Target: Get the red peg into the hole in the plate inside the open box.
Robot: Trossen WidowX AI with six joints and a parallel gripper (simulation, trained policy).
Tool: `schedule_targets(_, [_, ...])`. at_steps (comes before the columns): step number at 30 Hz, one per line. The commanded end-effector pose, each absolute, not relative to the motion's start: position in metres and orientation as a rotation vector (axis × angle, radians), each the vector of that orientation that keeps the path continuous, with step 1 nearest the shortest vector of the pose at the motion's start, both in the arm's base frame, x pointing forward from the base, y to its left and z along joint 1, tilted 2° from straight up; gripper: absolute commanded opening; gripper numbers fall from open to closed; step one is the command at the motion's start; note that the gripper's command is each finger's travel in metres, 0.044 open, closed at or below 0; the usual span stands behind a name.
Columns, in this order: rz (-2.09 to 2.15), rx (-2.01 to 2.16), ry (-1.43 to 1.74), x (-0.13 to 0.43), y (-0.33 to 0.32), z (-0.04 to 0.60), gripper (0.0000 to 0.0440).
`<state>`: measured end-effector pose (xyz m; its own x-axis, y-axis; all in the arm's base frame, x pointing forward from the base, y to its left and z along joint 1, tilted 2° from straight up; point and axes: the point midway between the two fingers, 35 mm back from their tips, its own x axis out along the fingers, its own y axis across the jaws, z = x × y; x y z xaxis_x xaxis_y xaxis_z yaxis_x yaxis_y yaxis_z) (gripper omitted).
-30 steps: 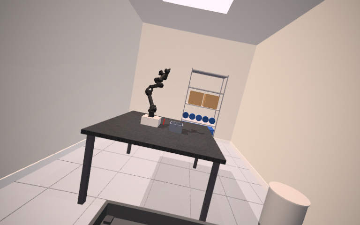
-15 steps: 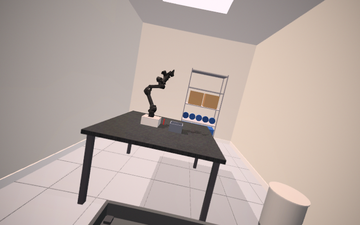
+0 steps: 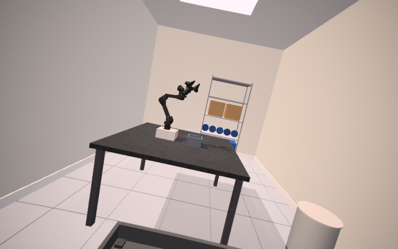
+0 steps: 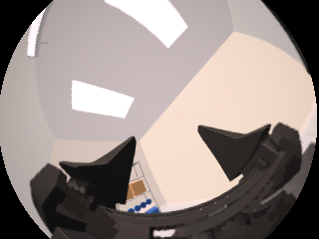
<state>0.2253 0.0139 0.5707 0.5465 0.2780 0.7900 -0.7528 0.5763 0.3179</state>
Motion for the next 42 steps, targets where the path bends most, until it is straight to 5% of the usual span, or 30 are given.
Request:
schedule_targets(1, [0.654, 0.804, -0.687, 0.246, 0.014, 0.557, 0.044])
schedule_targets(23, [0.385, 1.241, -0.075, 0.343, 0.063, 0.424, 0.044])
schedule_targets(42, [0.005, 1.288, 0.514, 0.341, 0.116, 0.269, 0.044])
